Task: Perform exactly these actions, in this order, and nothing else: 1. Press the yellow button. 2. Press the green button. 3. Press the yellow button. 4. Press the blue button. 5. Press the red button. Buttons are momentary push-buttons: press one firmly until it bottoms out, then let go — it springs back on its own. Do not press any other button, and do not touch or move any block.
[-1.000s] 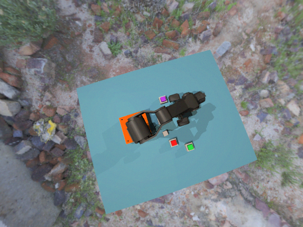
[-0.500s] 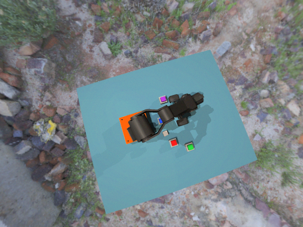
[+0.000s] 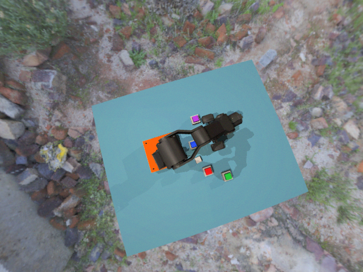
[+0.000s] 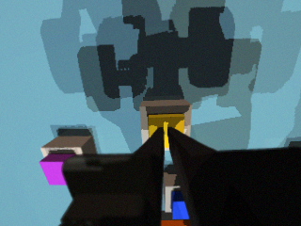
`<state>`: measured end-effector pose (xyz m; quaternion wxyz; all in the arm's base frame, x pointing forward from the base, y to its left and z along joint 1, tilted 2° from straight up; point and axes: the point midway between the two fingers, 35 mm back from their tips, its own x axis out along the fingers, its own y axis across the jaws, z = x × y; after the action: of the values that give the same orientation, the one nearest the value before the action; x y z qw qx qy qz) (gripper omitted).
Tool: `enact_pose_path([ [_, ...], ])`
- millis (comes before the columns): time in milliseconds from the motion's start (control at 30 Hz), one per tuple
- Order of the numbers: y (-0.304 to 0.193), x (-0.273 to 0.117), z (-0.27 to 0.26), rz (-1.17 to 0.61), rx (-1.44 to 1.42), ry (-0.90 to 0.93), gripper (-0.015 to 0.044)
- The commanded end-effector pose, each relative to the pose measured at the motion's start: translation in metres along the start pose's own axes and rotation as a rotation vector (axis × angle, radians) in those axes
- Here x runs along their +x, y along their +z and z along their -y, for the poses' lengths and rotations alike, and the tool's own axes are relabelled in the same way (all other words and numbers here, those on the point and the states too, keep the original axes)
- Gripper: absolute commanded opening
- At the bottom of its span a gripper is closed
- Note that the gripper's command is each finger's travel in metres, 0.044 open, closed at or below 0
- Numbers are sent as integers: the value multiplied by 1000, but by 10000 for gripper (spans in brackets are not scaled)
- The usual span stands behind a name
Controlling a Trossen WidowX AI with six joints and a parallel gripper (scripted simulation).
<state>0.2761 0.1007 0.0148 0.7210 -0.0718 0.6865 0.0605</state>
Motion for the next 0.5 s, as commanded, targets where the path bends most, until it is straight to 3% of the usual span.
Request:
enact_pose_path([
  [0,-1,1,1,-2,2,-5,20],
  [333,-1,1,1,-2,2,-5,20],
  [467,0,-30,1,-2,2,-4,20],
])
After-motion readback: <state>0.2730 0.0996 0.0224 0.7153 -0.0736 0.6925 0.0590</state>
